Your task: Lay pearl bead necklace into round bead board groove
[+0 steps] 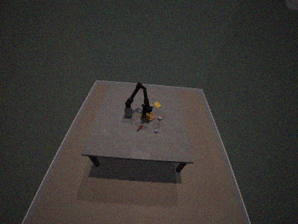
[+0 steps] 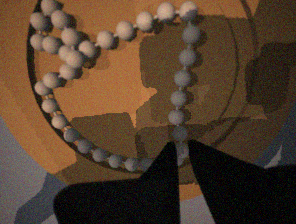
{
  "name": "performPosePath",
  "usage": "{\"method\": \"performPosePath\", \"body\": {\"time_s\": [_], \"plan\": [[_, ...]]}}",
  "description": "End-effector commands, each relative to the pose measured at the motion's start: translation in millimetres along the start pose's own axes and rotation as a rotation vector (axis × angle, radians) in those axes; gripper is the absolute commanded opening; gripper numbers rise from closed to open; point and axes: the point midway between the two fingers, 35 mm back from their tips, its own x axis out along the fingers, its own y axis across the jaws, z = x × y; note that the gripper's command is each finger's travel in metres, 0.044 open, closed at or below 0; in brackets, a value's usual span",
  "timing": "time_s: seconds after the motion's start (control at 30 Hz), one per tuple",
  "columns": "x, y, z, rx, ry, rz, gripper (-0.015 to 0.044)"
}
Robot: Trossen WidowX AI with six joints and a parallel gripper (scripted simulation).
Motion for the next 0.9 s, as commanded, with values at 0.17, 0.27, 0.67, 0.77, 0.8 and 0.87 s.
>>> {"method": "performPosePath", "body": {"time_s": [0.17, 0.27, 0.67, 0.77, 0.8, 0.87], "plan": [[-5.4, -3.6, -3.5, 0.005, 0.002, 0.003, 0.0], [-5.4, -8.4, -7.8, 0.005, 0.002, 0.002, 0.0], [2.6, -8.6, -8.2, 0.006, 0.002, 0.003, 0.0], [2.9, -8.6, -8.2, 0.006, 0.002, 0.003, 0.0], [-0.4, -7.7, -6.2, -0.006, -0.005, 0.001, 0.0026], [-0.4, -7.7, -6.2, -0.006, -0.005, 0.001, 0.0079]]}}
